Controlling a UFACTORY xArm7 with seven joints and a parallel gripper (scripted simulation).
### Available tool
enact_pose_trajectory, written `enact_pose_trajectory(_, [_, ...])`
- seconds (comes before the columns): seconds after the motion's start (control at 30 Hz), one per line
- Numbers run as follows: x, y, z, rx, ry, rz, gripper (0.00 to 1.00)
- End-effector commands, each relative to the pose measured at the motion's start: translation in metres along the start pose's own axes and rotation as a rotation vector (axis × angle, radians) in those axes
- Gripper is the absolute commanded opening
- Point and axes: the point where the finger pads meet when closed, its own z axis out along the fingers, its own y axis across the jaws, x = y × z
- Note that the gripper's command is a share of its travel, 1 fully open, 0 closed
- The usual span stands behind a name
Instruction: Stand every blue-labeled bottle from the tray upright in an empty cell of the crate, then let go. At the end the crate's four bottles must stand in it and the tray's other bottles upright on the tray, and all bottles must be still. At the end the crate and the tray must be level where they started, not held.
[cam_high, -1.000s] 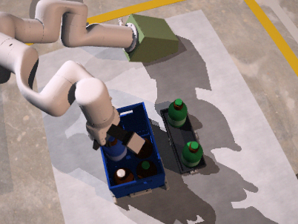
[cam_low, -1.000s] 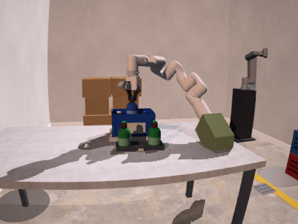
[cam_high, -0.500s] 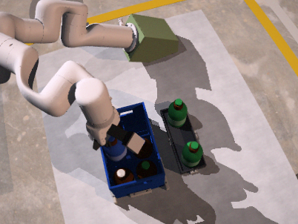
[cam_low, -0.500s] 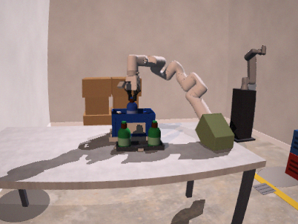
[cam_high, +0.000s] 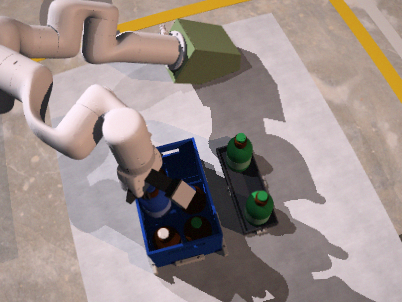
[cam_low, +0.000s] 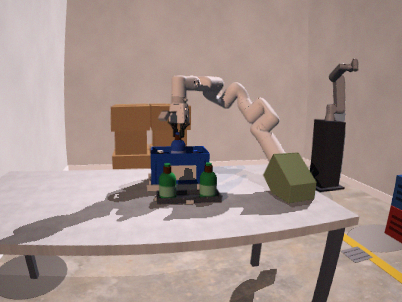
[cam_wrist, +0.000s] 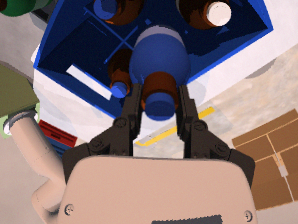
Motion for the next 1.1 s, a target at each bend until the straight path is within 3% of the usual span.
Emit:
enact_pose_trajectory(0.0, [0.001,0.000,0.002,-0.002,0.005,-0.001,0.00])
enact_pose_trajectory(1.07, [0.001,0.000,0.028,-0.002,0.005,-0.001,0.00])
